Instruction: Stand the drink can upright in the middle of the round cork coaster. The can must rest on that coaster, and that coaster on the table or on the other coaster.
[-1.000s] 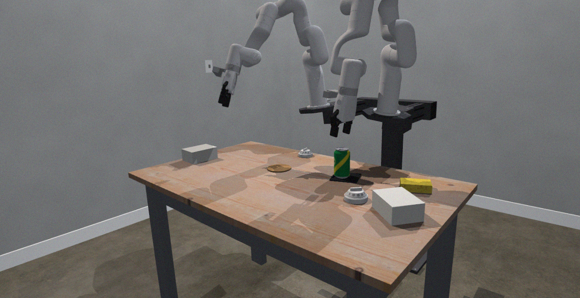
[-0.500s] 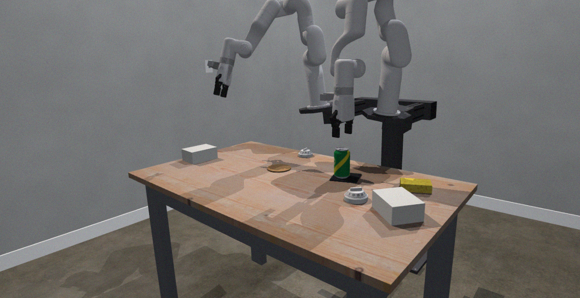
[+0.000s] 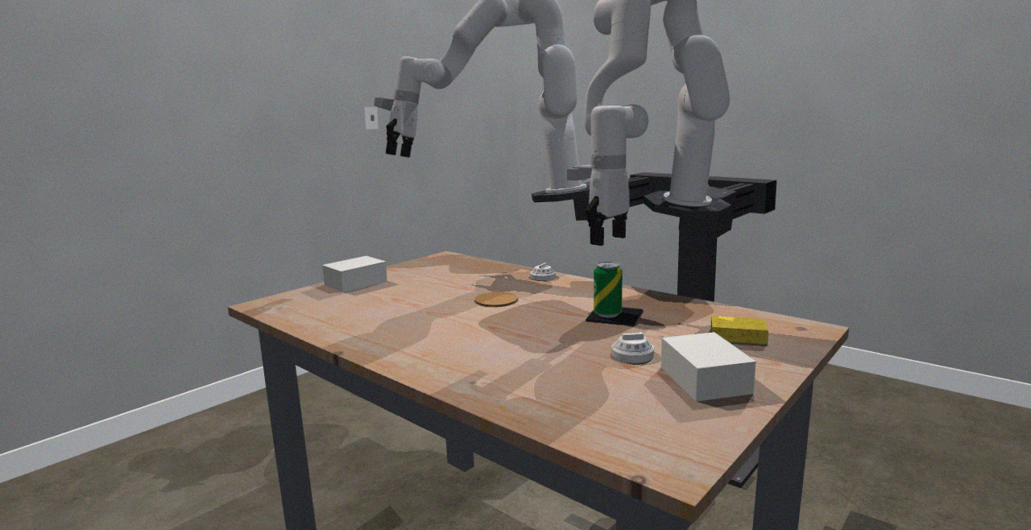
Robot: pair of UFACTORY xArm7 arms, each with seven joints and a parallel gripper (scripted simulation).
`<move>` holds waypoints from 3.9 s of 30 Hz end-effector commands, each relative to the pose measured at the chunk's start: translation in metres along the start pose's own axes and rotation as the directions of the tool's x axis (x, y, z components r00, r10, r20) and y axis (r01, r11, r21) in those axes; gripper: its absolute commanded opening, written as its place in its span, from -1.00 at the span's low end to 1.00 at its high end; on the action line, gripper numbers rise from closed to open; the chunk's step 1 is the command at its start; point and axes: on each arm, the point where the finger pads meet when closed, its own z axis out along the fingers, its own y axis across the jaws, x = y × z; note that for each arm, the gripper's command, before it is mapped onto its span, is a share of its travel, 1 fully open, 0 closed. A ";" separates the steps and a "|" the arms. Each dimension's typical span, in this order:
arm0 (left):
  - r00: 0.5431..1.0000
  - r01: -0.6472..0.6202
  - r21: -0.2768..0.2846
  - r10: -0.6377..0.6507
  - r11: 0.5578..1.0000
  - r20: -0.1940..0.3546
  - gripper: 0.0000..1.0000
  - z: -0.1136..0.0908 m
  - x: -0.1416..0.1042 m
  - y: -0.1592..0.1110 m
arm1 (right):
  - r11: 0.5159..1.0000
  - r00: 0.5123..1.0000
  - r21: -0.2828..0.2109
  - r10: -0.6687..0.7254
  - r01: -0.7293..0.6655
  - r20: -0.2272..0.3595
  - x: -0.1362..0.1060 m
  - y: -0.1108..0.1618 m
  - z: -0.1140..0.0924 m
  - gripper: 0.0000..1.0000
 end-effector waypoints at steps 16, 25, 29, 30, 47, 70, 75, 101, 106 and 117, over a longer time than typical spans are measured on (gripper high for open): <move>1.000 -0.003 0.004 0.003 1.000 0.005 1.00 0.078 0.000 -0.003 | 0.997 0.998 -0.046 0.069 -0.068 0.012 0.011 0.062 -0.032 1.00; 1.000 0.000 0.001 0.000 1.000 0.000 1.00 0.096 0.001 -0.001 | 0.994 0.995 -0.062 0.095 -0.093 0.018 0.011 0.084 -0.044 1.00; 1.000 0.000 0.001 0.000 1.000 0.000 1.00 0.096 0.001 -0.001 | 0.991 0.993 -0.075 0.115 -0.113 0.022 0.010 0.101 -0.052 1.00; 1.000 0.000 0.001 0.000 1.000 0.000 1.00 0.096 0.001 -0.001 | 0.990 0.993 -0.078 0.119 -0.117 0.023 0.010 0.104 -0.054 1.00; 1.000 0.000 0.001 0.000 1.000 0.000 1.00 0.096 0.001 -0.001 | 0.977 0.983 -0.117 0.183 -0.178 0.035 0.003 0.154 -0.082 1.00; 1.000 0.000 0.001 0.000 1.000 0.000 1.00 0.096 0.001 -0.001 | 0.950 0.960 -0.171 0.275 -0.263 0.051 -0.019 0.217 -0.123 1.00; 1.000 0.000 0.001 0.000 1.000 0.000 1.00 0.096 0.001 -0.001 | 0.943 0.955 -0.180 0.292 -0.279 0.054 -0.025 0.227 -0.130 1.00; 1.000 0.000 0.001 0.000 1.000 0.000 1.00 0.096 0.001 -0.001 | 0.896 0.914 -0.237 0.400 -0.375 0.071 -0.066 0.285 -0.177 1.00; 1.000 0.000 0.001 0.000 1.000 0.000 1.00 0.096 0.001 -0.001 | 0.894 0.911 -0.239 0.405 -0.379 0.072 -0.068 0.287 -0.180 1.00; 1.000 0.000 0.001 0.000 1.000 0.000 -1.00 0.096 0.001 -0.001 | 0.894 0.911 -0.239 0.405 -0.379 0.072 -0.068 0.287 -0.180 1.00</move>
